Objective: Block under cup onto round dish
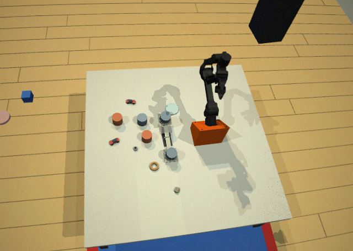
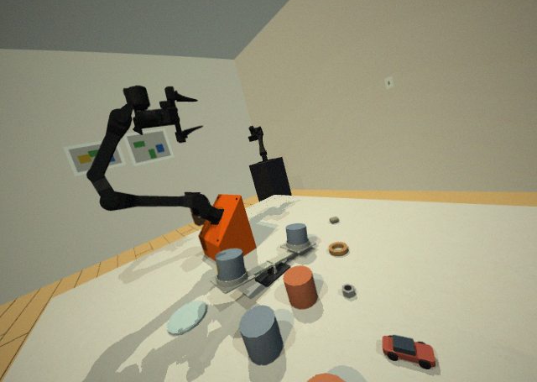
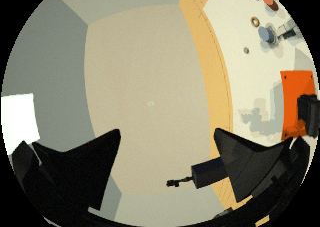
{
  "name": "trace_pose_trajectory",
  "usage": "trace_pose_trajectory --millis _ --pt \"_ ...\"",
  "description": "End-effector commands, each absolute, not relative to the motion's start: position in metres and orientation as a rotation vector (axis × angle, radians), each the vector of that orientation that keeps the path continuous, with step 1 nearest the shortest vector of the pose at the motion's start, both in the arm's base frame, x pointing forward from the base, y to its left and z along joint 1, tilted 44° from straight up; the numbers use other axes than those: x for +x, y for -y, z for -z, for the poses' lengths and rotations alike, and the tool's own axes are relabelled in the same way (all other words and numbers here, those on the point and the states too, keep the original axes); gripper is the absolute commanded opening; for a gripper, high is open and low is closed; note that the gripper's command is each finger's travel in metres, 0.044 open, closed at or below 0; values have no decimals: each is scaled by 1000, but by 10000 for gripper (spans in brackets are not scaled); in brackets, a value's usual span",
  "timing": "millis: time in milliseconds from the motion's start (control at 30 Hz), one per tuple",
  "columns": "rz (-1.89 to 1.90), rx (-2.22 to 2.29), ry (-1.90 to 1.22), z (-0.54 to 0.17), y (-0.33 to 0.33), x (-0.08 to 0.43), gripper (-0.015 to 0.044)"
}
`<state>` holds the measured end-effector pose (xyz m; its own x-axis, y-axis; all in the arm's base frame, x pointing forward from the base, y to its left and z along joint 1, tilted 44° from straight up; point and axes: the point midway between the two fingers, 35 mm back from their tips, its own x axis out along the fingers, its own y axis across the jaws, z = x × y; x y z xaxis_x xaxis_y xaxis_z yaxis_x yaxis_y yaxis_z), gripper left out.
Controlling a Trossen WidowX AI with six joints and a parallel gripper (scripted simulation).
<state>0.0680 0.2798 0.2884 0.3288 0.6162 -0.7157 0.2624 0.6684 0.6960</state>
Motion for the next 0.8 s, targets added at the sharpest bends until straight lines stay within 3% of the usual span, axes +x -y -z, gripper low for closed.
trace_pose_trajectory --millis 0,767 --pt "-205 754 -1181 -259 -273 85 440" --pt "116 129 -889 -143 -187 159 440"
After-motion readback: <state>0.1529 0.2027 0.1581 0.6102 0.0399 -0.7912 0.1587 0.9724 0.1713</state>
